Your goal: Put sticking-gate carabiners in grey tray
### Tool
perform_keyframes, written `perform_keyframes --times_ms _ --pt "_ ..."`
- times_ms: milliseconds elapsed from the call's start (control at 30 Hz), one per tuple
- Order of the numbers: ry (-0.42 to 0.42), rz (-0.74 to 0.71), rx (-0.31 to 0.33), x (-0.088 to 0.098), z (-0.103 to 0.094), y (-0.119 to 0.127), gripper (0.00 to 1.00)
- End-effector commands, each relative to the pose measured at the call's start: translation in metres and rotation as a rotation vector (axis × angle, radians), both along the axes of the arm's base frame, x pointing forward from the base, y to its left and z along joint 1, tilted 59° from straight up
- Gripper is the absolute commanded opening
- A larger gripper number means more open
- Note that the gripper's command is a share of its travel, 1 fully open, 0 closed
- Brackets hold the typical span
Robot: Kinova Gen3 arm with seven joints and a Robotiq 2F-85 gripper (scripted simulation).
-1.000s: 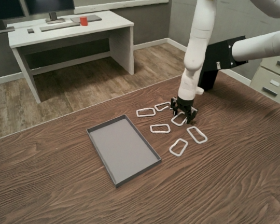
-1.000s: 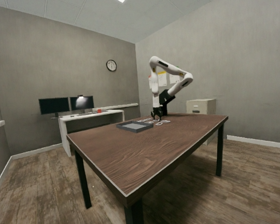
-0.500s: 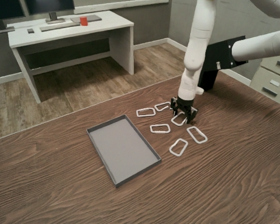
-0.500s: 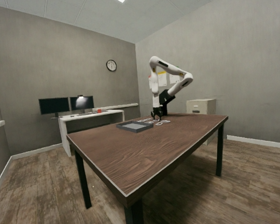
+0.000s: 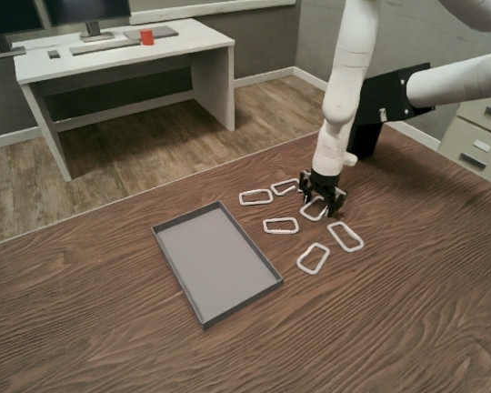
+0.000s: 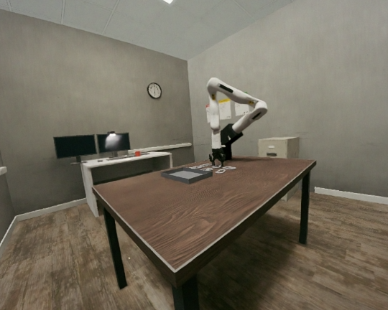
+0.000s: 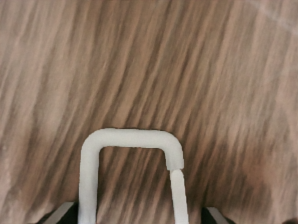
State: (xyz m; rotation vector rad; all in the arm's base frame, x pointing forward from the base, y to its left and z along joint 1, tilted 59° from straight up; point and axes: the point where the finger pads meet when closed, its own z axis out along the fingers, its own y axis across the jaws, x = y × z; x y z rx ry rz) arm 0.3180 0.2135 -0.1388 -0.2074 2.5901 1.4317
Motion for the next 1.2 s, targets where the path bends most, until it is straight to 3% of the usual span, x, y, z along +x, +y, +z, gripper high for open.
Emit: perform_keyframes --times_ms 0,67,600,633,1167 --pt "-0.001 -0.001 -0.001 0.0005 0.0000 -0.0006 0.75" --pt "-0.001 -0.001 -0.001 0.0005 0.0000 -0.0006 0.71" --pt "-0.001 -0.001 -0.001 0.0005 0.0000 -0.0006 0.71" --pt "-0.001 -0.001 -0.001 0.0007 0.0005 -0.0013 0.67" --pt "-0.001 -0.001 -0.001 0.0007 0.0005 -0.0013 0.67"
